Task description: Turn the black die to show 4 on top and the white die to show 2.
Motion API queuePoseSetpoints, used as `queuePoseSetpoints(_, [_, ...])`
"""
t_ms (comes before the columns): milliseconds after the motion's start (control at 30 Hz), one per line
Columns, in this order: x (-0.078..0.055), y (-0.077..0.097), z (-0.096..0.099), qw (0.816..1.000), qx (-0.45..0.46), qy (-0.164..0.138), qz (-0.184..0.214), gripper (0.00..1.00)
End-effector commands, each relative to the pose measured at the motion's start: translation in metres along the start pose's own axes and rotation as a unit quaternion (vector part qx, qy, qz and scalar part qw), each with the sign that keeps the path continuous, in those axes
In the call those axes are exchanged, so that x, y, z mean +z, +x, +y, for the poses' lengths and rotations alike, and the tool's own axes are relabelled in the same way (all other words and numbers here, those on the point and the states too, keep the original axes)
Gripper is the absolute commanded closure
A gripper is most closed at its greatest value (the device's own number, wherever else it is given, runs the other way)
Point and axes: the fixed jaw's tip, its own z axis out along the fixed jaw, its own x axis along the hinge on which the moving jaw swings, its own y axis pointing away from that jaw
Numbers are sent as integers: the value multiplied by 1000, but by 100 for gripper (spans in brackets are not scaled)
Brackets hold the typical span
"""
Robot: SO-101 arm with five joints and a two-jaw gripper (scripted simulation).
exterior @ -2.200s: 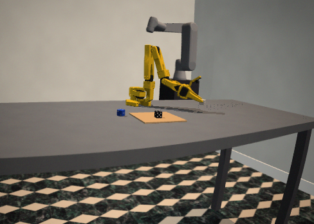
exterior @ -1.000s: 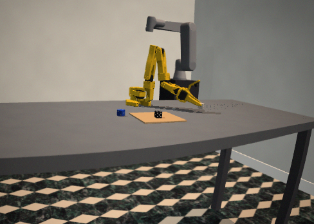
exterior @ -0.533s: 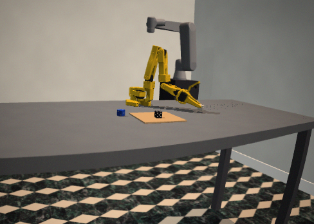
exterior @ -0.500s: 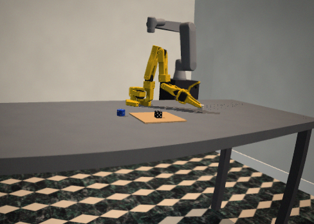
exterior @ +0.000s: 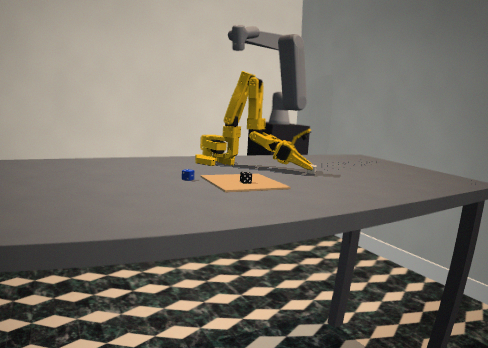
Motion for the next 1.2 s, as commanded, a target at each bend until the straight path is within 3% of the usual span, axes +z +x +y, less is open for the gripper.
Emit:
queuePoseSetpoints(0, [3,-11,2,1000,-5,-4,-29,100])
queuePoseSetpoints(1167, [5,-7,2,1000,-5,-4,-29,100])
